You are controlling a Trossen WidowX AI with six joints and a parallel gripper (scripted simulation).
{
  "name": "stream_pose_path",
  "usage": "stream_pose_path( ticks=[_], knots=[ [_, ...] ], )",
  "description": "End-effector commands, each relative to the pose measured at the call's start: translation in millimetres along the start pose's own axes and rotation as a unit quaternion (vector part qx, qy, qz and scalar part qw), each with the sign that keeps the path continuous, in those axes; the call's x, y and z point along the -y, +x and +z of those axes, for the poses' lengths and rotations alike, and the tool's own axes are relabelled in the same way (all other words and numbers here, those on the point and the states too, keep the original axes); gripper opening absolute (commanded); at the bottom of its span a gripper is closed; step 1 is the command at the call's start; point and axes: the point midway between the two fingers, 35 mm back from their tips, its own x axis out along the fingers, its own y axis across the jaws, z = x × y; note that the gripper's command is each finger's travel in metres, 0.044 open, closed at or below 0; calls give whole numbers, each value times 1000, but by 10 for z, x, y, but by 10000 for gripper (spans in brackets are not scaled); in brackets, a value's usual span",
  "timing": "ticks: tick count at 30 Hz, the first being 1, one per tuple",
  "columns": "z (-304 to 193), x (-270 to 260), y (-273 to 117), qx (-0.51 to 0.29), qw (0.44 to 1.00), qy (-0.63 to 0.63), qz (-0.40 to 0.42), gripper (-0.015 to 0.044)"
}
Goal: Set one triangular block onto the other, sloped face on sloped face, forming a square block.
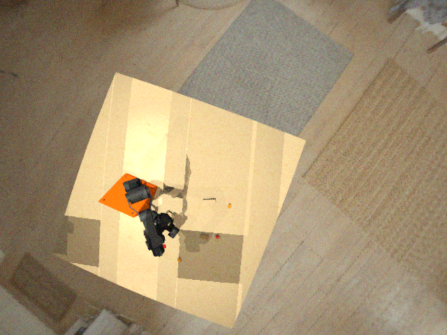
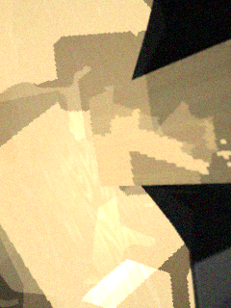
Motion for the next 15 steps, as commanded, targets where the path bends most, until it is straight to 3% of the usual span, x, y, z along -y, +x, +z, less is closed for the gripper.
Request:
stream_pose_path(
  ticks=[1, 15],
  knots=[
    [-60, 14, -34, 46, 999, -2, -5, 0],
    [-323, 8, -77, 225, 974, -4, -6, 0]
  ],
)
